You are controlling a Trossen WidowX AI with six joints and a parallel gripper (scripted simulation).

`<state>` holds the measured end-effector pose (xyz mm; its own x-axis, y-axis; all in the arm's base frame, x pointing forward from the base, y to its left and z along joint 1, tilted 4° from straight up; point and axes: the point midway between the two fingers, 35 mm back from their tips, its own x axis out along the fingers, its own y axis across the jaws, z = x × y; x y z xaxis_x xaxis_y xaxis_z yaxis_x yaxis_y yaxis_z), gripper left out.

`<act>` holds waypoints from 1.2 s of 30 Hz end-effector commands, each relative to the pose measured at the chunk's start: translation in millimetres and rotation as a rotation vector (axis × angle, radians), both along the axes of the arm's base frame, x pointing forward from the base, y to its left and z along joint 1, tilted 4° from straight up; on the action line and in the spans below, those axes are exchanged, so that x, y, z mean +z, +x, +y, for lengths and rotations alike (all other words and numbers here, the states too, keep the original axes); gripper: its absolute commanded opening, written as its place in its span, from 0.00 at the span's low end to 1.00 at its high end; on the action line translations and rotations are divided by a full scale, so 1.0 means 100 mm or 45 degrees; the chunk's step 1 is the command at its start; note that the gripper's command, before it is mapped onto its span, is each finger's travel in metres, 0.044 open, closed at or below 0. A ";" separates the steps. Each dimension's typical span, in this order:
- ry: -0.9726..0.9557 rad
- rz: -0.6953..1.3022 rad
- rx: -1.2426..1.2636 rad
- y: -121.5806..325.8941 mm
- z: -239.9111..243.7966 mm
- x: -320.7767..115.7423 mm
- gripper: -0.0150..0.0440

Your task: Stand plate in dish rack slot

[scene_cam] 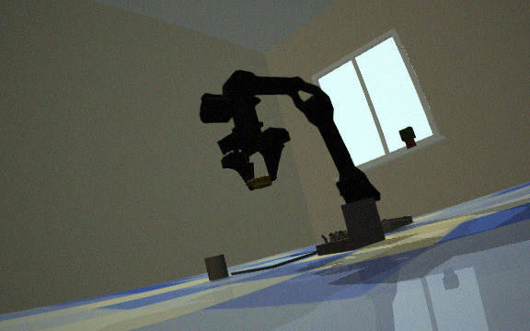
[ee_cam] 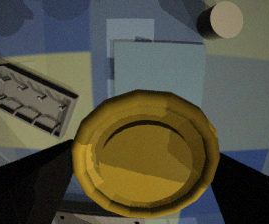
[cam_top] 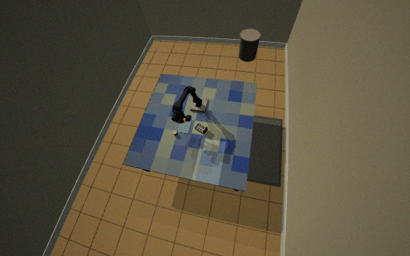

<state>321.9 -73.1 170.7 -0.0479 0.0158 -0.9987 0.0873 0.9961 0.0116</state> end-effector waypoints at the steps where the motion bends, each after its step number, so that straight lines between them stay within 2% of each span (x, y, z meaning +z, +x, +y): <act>1: -0.003 -0.010 -0.128 -0.14 0.28 0.05 0.25; 8: -0.011 0.001 -0.422 -0.49 0.73 0.04 0.25; 15: -0.009 0.004 -0.445 -0.53 0.76 0.03 0.25; 36: 0.390 0.091 0.123 -0.53 0.83 -0.48 0.25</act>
